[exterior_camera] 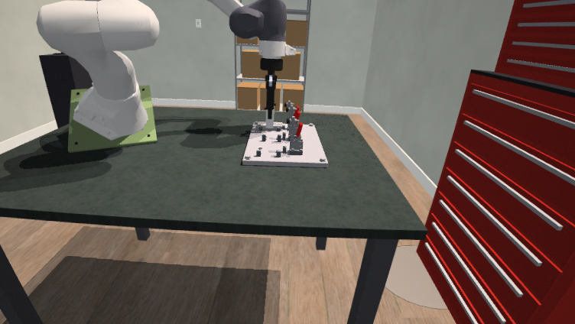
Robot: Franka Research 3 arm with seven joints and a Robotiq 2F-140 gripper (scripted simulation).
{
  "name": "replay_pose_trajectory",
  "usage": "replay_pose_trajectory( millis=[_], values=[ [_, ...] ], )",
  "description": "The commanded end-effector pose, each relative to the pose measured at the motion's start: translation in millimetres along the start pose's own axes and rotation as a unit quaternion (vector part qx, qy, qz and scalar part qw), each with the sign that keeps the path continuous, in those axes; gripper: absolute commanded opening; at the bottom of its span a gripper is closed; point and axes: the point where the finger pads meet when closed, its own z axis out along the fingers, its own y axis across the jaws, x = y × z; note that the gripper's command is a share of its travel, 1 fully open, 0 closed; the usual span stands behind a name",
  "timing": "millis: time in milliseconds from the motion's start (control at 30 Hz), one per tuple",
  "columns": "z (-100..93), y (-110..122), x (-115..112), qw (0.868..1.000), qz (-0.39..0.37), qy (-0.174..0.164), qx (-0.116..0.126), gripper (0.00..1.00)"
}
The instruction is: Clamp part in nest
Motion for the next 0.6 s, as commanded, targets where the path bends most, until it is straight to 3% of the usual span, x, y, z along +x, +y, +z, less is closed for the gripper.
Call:
replay_pose_trajectory(
  millis=[0,33,67,567],
  values=[
    [-1.8,-0.2,1.2,1.000,0.000,0.002,0.002,0.00],
    [-1.8,-0.2,1.2,1.000,0.000,0.002,0.002,0.00],
    [-1.8,-0.2,1.2,1.000,0.000,0.002,0.002,0.58],
    [-1.8,-0.2,1.2,1.000,0.000,0.002,0.002,0.58]
  ],
)
